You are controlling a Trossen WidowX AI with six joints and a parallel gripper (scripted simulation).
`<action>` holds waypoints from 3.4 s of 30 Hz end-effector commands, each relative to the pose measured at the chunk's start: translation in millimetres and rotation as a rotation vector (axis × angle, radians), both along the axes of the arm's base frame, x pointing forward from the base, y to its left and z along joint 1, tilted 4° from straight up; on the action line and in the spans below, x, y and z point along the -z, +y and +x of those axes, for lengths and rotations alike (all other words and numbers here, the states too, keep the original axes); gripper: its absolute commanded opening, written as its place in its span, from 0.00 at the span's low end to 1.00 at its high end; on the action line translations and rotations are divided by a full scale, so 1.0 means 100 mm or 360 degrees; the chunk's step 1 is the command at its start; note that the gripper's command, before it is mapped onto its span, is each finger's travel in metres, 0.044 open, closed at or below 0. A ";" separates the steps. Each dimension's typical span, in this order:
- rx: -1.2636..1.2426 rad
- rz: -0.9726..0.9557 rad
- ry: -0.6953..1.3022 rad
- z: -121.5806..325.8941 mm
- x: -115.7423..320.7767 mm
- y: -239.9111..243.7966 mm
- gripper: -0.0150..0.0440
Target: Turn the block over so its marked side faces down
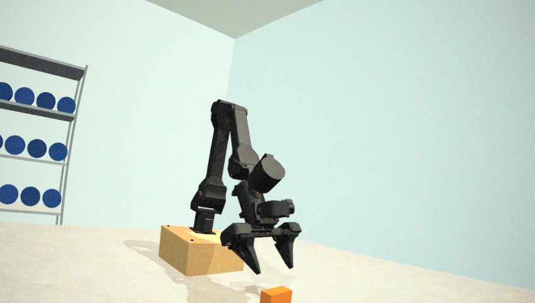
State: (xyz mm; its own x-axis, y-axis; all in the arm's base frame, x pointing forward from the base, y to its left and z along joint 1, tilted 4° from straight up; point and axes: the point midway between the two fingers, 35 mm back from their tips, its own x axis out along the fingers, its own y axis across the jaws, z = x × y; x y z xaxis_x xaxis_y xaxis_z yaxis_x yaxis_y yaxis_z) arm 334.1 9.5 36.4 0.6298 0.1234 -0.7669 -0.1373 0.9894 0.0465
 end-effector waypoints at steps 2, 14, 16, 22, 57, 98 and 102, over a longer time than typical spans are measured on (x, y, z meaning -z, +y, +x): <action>-0.0004 -0.0015 0.0052 -0.06 -0.06 -0.01 1.00; -0.0023 -0.0093 0.0676 0.25 -0.24 0.00 1.00; -0.0029 -0.0111 0.0787 0.28 -0.29 0.01 1.00; -0.0044 -0.0143 0.0978 0.30 -0.39 0.03 1.00; -0.0044 -0.0143 0.0979 0.35 0.42 0.07 1.00; -0.0042 -0.0140 0.0962 0.33 0.15 0.05 0.25; -0.0035 -0.0125 0.0867 0.35 0.19 0.05 0.25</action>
State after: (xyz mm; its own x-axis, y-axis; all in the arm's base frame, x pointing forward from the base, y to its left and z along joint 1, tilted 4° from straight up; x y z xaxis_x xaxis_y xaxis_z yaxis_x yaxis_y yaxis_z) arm 369.5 14.5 19.4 0.1095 0.0544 -0.9925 -0.1359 0.9899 0.0393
